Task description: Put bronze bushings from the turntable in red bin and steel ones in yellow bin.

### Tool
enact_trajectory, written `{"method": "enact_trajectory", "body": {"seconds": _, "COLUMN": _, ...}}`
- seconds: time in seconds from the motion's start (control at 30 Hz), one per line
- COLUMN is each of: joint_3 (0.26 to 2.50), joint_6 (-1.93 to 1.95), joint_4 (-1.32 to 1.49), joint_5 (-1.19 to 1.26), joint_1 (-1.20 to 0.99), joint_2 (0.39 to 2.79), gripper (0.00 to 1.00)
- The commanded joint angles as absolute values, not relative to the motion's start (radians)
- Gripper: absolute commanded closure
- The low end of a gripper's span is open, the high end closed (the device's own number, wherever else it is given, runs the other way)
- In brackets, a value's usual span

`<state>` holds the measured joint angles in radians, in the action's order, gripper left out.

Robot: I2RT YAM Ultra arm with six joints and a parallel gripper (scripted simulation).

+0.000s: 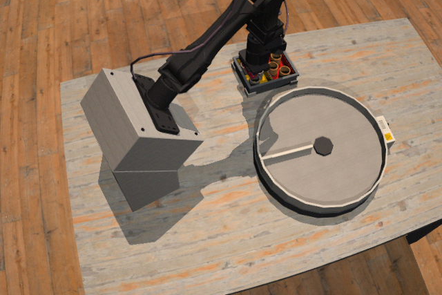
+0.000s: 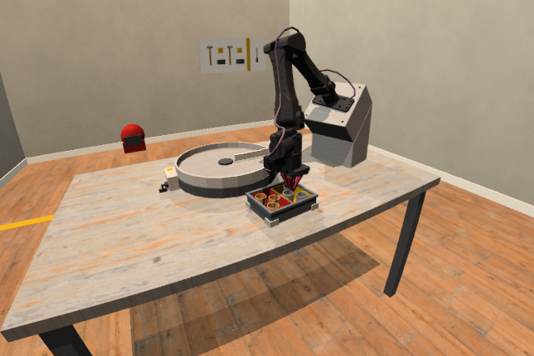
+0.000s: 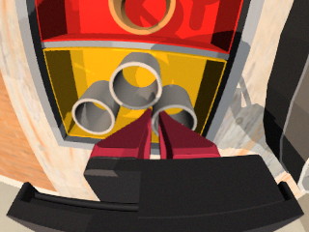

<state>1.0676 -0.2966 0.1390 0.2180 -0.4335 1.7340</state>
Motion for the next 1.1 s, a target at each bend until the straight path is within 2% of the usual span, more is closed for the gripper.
{"method": "enact_trajectory", "body": {"seconds": 0.0, "joint_3": 1.082, "joint_6": -0.301, "joint_4": 0.139, "joint_5": 0.227, "joint_1": -0.450, "joint_2": 1.720, "gripper": 1.00}}
{"method": "enact_trajectory", "body": {"seconds": 0.1, "joint_3": 1.082, "joint_6": -0.301, "joint_4": 0.139, "joint_5": 0.227, "joint_1": -0.450, "joint_2": 1.720, "gripper": 1.00}}
{"method": "enact_trajectory", "body": {"seconds": 0.13, "joint_3": 1.082, "joint_6": -0.301, "joint_4": 0.139, "joint_5": 0.227, "joint_1": -0.450, "joint_2": 1.720, "gripper": 0.85}}
{"method": "enact_trajectory", "body": {"seconds": 1.07, "joint_3": 1.082, "joint_6": -0.301, "joint_4": 0.139, "joint_5": 0.226, "joint_1": -0.450, "joint_2": 1.720, "gripper": 0.85}}
